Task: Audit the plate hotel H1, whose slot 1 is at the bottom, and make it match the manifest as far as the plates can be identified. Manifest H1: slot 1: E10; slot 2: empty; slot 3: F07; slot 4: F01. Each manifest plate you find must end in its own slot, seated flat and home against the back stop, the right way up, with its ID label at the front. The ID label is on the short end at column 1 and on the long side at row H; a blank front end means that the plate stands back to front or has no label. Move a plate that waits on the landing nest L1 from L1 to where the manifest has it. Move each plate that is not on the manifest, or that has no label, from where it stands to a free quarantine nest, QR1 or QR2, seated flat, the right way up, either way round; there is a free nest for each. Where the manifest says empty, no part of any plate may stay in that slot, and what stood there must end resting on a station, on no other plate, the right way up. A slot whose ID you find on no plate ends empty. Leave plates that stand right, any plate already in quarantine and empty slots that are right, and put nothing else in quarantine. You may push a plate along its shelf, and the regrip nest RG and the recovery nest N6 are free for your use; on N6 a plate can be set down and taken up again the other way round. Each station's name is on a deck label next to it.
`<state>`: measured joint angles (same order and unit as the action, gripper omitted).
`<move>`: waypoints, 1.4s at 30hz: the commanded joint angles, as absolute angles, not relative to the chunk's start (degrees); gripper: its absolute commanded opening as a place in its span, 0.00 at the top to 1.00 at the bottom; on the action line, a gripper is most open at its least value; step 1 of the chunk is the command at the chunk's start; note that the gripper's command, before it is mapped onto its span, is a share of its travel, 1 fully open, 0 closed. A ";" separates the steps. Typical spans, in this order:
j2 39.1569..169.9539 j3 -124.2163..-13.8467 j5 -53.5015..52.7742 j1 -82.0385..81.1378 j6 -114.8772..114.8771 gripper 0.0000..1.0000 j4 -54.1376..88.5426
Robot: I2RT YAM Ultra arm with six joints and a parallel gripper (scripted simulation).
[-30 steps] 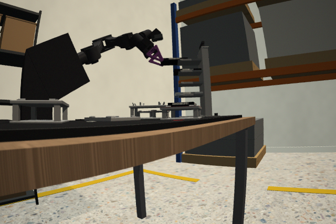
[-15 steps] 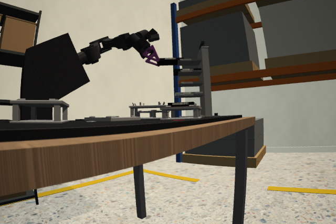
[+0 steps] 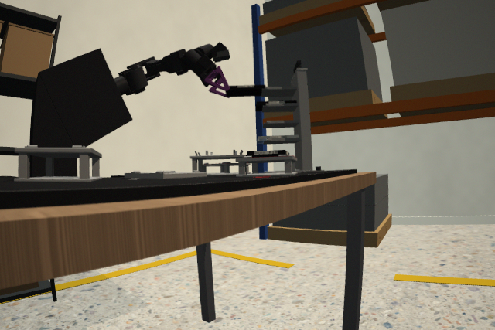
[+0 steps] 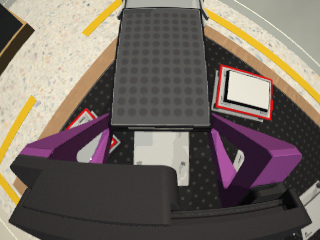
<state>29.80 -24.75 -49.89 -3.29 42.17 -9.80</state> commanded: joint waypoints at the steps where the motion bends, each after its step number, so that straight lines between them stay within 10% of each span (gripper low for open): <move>1: 28.37 -24.39 -50.08 -2.30 42.23 0.14 -9.20; 42: 11.71 -17.06 -56.55 4.16 43.24 0.14 -0.59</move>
